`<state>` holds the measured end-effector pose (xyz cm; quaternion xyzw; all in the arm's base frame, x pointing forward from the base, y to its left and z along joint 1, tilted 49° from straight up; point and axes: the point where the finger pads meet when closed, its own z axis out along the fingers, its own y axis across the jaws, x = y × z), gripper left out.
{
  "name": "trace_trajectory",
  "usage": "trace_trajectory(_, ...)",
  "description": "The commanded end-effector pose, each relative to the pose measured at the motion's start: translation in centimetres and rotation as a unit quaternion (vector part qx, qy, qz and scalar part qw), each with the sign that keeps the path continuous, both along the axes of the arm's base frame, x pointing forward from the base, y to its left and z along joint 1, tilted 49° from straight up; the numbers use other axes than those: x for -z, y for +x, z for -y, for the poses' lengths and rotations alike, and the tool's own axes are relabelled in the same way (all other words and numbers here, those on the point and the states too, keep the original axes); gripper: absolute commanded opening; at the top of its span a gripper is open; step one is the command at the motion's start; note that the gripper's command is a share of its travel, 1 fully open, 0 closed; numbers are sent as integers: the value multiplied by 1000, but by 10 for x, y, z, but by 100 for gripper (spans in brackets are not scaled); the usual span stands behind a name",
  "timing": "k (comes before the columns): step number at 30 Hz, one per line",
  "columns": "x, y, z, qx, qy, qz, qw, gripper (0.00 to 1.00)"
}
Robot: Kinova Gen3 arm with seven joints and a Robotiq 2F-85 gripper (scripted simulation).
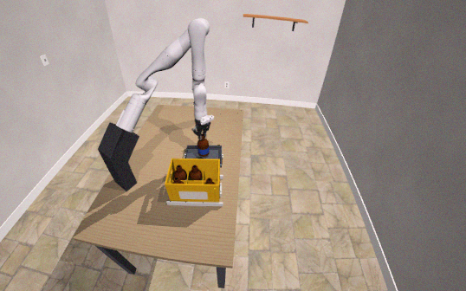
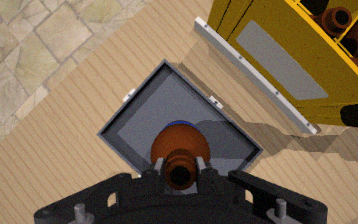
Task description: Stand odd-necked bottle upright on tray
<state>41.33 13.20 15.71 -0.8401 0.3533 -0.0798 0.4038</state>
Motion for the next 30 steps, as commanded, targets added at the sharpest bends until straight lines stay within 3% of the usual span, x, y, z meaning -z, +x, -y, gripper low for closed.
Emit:
trace_trajectory(1,1,4,-7,-1,3,2,1000,0)
trace_trajectory(30,5,6,-11,-1,2,2,1000,0)
